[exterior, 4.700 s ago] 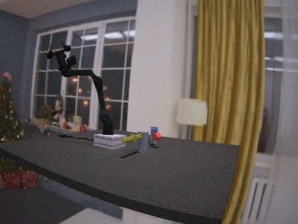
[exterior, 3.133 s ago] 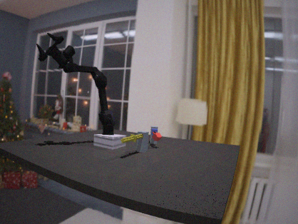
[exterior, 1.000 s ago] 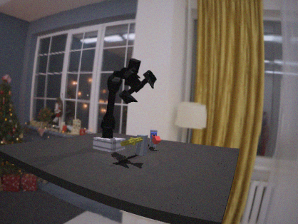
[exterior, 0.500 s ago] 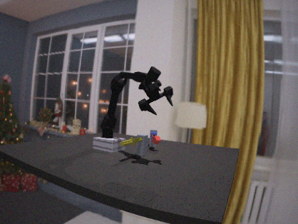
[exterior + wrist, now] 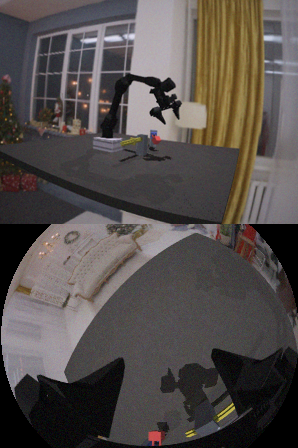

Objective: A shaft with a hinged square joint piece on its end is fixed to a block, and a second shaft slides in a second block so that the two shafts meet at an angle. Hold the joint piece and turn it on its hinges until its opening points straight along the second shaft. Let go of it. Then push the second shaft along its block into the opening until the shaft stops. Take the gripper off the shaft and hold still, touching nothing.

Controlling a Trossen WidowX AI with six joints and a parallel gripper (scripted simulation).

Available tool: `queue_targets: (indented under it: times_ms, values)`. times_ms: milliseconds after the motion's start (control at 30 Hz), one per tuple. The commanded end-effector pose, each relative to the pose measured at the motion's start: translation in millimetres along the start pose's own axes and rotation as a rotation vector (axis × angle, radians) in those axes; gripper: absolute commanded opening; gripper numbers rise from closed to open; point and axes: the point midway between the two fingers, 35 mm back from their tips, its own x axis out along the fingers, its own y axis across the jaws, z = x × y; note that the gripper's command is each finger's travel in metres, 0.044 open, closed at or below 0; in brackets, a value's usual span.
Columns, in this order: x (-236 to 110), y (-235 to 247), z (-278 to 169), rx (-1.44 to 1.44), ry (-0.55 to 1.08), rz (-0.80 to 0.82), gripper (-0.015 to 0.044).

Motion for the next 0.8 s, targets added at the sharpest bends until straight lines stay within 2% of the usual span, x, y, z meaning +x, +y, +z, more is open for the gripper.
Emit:
queue_targets:
  times_ms: [0,333,767]
  values:
    - [8,20,-35,-0.11,0.099,-0.016,0.044]
    - [10,53,-115,-0.362,0.311,-0.061,0.044]
    - [-6,72,-207,-0.676,0.55,-0.122,0.044]
